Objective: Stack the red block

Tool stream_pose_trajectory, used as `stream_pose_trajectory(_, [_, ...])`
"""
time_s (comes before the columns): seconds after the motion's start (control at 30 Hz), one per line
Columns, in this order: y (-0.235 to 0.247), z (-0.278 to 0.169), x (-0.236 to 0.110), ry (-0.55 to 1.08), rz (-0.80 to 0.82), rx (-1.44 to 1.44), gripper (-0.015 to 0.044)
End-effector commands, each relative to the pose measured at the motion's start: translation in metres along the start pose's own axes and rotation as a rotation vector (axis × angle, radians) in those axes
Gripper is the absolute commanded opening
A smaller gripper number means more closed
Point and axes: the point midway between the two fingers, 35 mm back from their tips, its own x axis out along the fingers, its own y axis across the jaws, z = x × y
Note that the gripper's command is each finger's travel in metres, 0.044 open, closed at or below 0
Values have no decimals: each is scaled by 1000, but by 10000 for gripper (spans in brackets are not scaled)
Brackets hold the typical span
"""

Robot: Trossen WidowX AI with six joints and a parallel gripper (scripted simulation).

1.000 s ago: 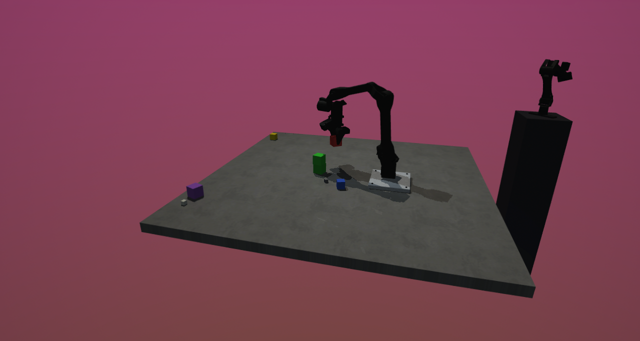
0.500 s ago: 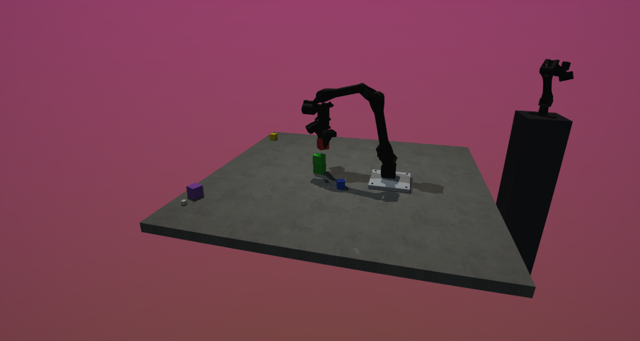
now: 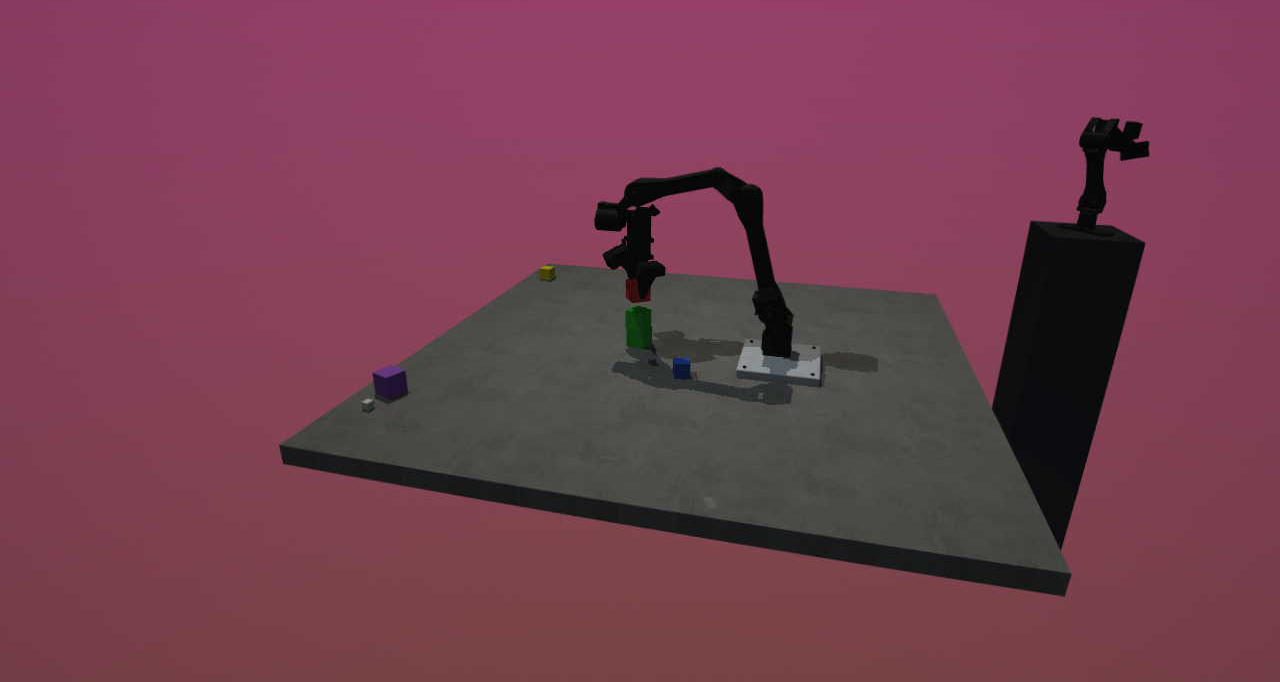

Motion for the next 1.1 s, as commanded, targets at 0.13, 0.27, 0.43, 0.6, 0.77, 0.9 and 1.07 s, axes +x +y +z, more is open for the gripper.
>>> stream_pose_trajectory(0.13, [1, 0, 24, 2, 5, 5, 0])
stream_pose_trajectory(0.27, [1, 0, 26, 2, 5, 5, 0])
stream_pose_trajectory(0.43, [1, 0, 26, 2, 5, 5, 0])
stream_pose_trajectory(0.6, [1, 0, 26, 2, 5, 5, 0])
stream_pose_trajectory(0.77, [1, 0, 26, 2, 5, 5, 0])
stream_pose_trajectory(0.9, [1, 0, 26, 2, 5, 5, 0])
stream_pose_trajectory(1.07, [1, 0, 27, 2, 5, 5, 0])
